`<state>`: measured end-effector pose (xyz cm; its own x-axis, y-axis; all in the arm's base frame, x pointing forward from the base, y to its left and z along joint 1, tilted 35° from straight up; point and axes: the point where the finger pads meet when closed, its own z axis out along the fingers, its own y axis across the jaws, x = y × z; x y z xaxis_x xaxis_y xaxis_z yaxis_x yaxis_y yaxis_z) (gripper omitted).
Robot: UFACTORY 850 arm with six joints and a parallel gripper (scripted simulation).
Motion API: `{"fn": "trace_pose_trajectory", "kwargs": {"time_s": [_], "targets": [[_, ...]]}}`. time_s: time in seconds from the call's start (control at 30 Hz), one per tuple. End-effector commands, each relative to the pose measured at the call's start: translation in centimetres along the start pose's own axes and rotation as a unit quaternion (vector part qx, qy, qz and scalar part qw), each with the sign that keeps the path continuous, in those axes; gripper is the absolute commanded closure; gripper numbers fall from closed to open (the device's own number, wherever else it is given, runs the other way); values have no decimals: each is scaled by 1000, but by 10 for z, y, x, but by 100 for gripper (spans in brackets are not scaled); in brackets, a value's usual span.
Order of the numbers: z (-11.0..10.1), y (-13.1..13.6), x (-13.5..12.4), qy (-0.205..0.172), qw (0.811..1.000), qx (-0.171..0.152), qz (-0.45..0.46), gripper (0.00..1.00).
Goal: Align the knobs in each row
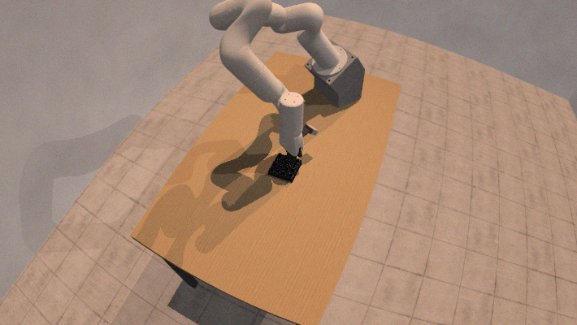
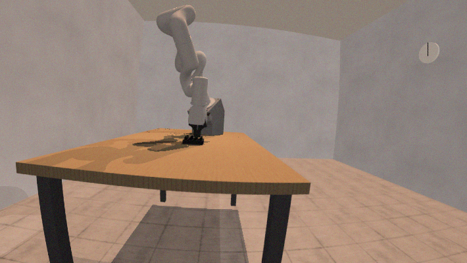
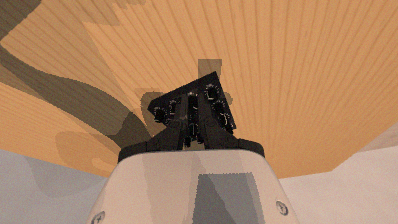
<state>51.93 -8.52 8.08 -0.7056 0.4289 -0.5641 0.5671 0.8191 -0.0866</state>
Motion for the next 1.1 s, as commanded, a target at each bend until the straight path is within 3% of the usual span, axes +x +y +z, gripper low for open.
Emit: {"fn": "trace_pose_trajectory", "kwargs": {"time_s": [0.0, 0.4, 1.07], "targets": [[0, 0, 0, -3, 998, -4, 64, 92], [0, 0, 0, -2, 980, -4, 197, 92], [0, 0, 0, -1, 913, -5, 407, 92]]}}
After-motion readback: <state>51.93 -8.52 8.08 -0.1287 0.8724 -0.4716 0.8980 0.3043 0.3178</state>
